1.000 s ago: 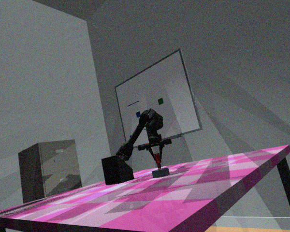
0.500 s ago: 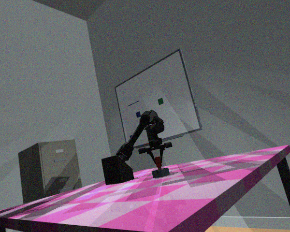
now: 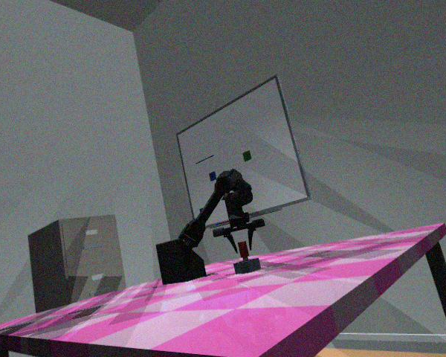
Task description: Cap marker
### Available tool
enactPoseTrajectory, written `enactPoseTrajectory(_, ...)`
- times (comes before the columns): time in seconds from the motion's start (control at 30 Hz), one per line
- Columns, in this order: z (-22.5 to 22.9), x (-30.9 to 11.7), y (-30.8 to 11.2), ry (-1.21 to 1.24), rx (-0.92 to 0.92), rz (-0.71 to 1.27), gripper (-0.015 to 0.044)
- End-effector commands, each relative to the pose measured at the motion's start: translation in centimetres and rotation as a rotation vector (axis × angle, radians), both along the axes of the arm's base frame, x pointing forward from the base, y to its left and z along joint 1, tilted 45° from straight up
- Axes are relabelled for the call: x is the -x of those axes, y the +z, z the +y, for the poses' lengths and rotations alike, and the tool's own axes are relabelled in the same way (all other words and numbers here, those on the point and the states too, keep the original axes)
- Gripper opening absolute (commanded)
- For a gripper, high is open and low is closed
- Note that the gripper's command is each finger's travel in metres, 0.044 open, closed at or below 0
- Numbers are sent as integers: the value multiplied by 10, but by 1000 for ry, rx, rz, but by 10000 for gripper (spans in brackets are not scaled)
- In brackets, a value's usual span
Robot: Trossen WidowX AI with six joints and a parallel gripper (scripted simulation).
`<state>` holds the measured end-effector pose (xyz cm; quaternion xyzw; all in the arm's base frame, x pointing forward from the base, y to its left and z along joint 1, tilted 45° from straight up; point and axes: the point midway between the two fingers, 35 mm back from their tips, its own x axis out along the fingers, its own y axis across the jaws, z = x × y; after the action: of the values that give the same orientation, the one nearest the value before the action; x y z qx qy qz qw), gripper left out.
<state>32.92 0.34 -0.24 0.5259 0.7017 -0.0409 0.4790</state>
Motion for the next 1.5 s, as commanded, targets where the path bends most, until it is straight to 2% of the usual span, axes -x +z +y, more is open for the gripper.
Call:
enactPoseTrajectory(0.0, 0, 0, 0, 0, 0, 0, 315)
enactPoseTrajectory(0.17, 0, 0, 0, 0, 0, 0, 440)
enactPoseTrajectory(0.4, -51, 1, 51, 0, 3, 1, 440)
enactPoseTrajectory(0.5, -53, 1, 53, 0, 3, 1, 440)
enactPoseTrajectory(0.6, -52, 1, 52, 103, 4, -100, 361)
enactPoseTrajectory(0.83, -47, 1, 47, 583, 11, -571, 177)
enactPoseTrajectory(1.07, -47, 1, 47, 629, 11, -615, 0)
enactPoseTrajectory(1.47, -44, 1, 45, 629, 11, -615, 0)
